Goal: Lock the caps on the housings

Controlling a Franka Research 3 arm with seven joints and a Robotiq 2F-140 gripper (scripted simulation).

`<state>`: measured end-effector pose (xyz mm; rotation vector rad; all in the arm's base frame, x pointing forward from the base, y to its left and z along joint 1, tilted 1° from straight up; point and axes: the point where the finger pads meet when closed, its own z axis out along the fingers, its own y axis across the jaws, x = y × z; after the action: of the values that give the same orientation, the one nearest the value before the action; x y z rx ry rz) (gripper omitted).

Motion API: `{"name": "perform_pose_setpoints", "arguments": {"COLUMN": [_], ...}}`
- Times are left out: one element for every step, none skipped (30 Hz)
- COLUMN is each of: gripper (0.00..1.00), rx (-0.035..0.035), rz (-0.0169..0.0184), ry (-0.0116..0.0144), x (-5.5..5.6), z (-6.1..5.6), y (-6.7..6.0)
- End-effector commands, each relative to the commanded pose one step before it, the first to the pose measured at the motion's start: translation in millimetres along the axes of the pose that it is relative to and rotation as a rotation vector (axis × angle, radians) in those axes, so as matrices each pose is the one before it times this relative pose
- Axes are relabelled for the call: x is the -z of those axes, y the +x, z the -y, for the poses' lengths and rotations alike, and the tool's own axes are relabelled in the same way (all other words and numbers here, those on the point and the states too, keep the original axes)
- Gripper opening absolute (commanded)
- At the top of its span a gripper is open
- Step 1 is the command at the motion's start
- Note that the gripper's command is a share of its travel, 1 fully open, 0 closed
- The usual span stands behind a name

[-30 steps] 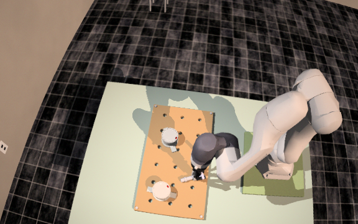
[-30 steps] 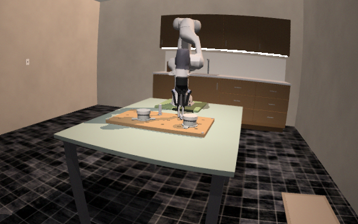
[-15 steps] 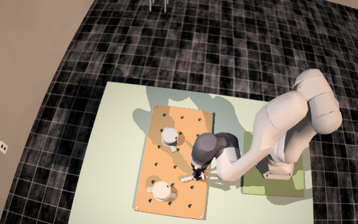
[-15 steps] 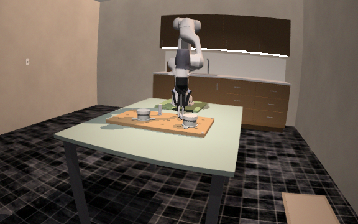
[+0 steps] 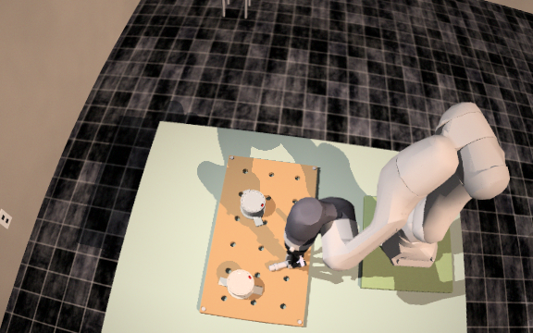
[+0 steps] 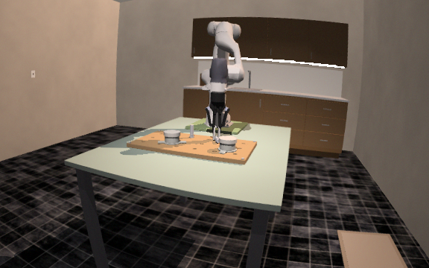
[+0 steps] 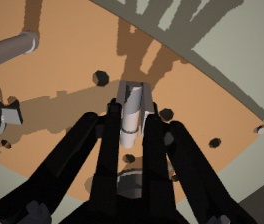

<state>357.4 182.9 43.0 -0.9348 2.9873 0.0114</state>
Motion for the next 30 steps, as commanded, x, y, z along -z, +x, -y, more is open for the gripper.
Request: {"name": "perform_pose_setpoints", "arguments": {"gripper": [0.1,0.1,0.1,0.1,0.1,0.1,0.1,0.1,0.1,0.1,0.1,0.1,0.1,0.1,0.1,0.1,0.1,0.1,0.1,0.1,0.1,0.1,0.1,0.1,0.1,0.1,0.1,0.1,0.1,0.1], "rx": [-0.00347,0.0,0.0,0.0,0.0,0.0,0.0,0.0,0.00001,0.00001,0.00001,-0.00001,-0.00001,-0.00001,0.0,0.00001,0.00001,0.00001,0.0,0.0,-0.00002,-0.00001,0.0,0.00001,0.0,-0.00002,0.0,0.00001,0.00001,-0.00002], "rz": [-0.00104,0.0,0.0,-0.00001,0.0,0.0,0.0,0.00001,0.00002,0.00003,0.00003,-0.00004,-0.00003,-0.00001,0.0,0.00002,0.00003,0.00001,0.0,0.0,-0.00004,-0.00002,0.00001,0.00003,0.00001,-0.00003,-0.00001,0.00003,0.00002,-0.00003], "ry": [0.00078,0.0,0.0,0.00001,0.00001,0.0,0.0,-0.00001,-0.00002,-0.00003,-0.00004,0.00004,0.00003,0.00002,0.0,-0.00002,-0.00004,-0.00002,0.0,0.0,0.00004,0.00002,-0.00001,-0.00004,-0.00001,0.00004,0.00001,-0.00003,-0.00002,0.00004], "x": [0.42,0.0,0.0,0.31,0.34,0.38,0.42,0.45,0.49,0.53,0.58,0.62,0.67,0.71,0.75,0.8,0.84,0.89,0.0,0.0,0.94,0.98,1.03,1.07,1.12,1.18,1.22,1.26,1.31,1.37], "z": [0.53,0.0,0.0,0.0,0.0,0.0,0.0,-0.01,-0.01,-0.01,-0.02,0.02,0.01,0.01,0.0,-0.01,-0.02,-0.01,0.0,0.0,0.02,0.01,0.0,-0.02,-0.01,0.02,0.0,-0.02,-0.01,0.02], "y": [0.79,0.0,0.0,0.0,0.0,0.0,0.0,0.0,0.0,0.0,-0.01,0.01,0.0,0.0,0.0,0.0,-0.01,0.0,0.0,0.0,0.01,0.0,0.0,-0.01,0.0,0.01,0.0,0.0,0.0,0.0]}}
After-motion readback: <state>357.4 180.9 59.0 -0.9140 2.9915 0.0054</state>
